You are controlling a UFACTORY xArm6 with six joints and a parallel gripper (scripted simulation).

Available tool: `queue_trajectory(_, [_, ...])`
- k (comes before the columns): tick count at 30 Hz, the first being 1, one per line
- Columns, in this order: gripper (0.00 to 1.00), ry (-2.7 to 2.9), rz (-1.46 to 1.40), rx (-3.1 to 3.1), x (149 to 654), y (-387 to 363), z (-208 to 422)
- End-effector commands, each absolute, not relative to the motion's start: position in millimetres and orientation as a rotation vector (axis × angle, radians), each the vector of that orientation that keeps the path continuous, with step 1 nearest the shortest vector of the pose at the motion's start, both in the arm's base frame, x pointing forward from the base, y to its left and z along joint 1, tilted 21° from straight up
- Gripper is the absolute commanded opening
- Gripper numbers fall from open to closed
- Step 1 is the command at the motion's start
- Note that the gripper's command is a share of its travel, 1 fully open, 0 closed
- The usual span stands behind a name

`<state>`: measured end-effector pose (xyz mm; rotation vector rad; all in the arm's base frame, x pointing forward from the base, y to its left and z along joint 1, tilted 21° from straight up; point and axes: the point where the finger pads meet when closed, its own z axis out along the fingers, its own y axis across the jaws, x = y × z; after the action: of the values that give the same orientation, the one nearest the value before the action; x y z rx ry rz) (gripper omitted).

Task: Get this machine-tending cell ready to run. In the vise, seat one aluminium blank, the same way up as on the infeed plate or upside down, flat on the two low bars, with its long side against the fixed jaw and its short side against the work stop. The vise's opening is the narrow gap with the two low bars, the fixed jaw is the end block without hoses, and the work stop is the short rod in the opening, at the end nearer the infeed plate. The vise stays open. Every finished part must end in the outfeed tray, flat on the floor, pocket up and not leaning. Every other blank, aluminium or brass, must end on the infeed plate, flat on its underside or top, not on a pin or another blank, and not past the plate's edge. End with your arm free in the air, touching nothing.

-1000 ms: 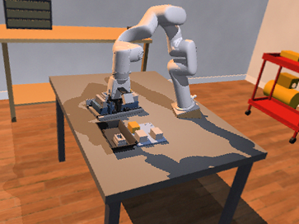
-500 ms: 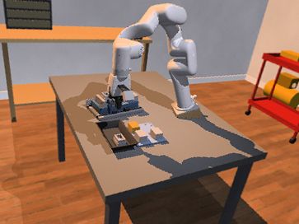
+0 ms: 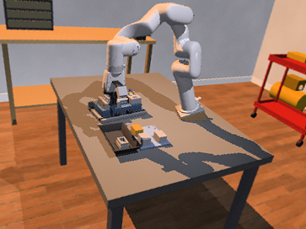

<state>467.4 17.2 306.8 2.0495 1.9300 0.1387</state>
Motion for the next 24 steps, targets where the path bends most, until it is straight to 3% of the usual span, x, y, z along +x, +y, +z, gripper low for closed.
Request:
queue_trajectory(1, [0.0,1.94,0.149,2.05,458.6,-23.0,311.4])
queue_trajectory(24, [0.0,1.921,0.164,2.031,372.4,-181.5,318.3])
